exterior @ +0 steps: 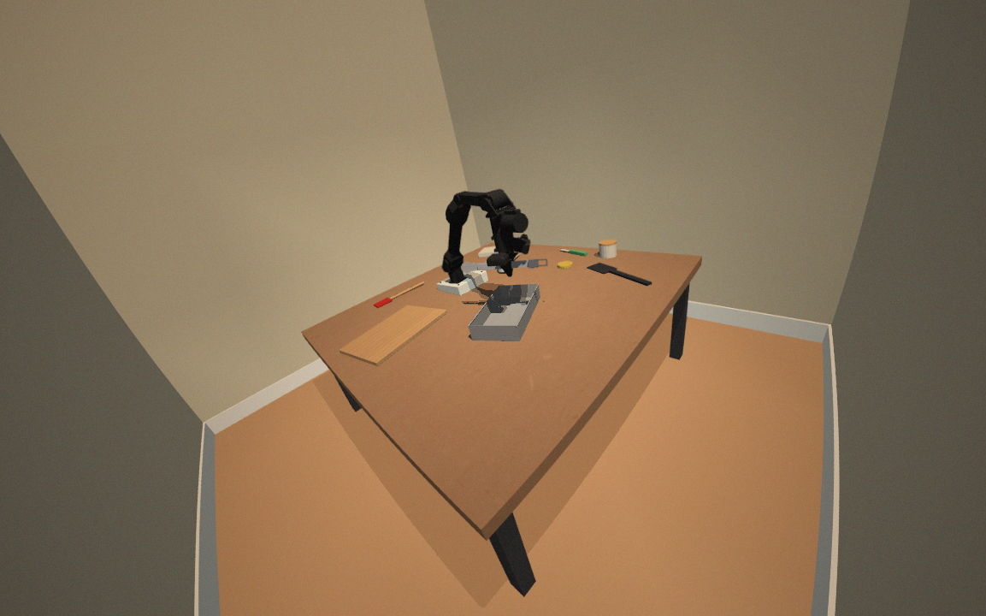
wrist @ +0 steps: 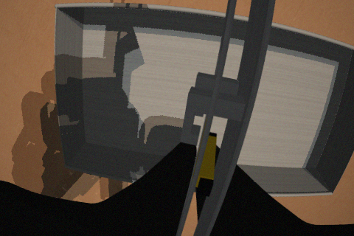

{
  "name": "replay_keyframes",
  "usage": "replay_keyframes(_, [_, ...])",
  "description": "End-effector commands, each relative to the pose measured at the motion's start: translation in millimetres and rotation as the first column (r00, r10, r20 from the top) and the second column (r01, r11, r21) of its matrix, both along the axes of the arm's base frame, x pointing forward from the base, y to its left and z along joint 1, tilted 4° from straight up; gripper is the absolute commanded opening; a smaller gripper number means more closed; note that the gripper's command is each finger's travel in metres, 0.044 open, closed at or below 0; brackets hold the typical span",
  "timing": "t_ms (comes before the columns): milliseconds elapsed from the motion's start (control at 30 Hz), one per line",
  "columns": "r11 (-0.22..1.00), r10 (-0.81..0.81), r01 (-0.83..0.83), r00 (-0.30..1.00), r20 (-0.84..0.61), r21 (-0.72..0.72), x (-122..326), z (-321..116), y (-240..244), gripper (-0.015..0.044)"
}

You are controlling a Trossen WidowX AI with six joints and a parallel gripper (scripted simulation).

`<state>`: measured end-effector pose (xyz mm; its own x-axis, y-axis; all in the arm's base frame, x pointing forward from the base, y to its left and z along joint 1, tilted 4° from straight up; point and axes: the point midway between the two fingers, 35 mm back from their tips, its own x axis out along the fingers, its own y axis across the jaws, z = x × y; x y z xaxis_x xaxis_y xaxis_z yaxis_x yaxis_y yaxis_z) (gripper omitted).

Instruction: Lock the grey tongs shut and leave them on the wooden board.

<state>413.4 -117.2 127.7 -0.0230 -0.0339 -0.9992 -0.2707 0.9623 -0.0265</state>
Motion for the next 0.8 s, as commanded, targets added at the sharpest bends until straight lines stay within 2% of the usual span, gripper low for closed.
replay_keyframes(0, [1.0, -0.003, 0.003, 1.0, 0.006, -0.007, -3, 18, 1, -0.015])
replay_keyframes(433, [1.0, 0.015, -0.015, 1.0, -0.005, 0.001, -4, 13, -3, -0.015])
replay_keyframes(767, [0.98, 0.199, -0.199, 0.98, -0.009, 0.002, -29, 18, -56, -0.015])
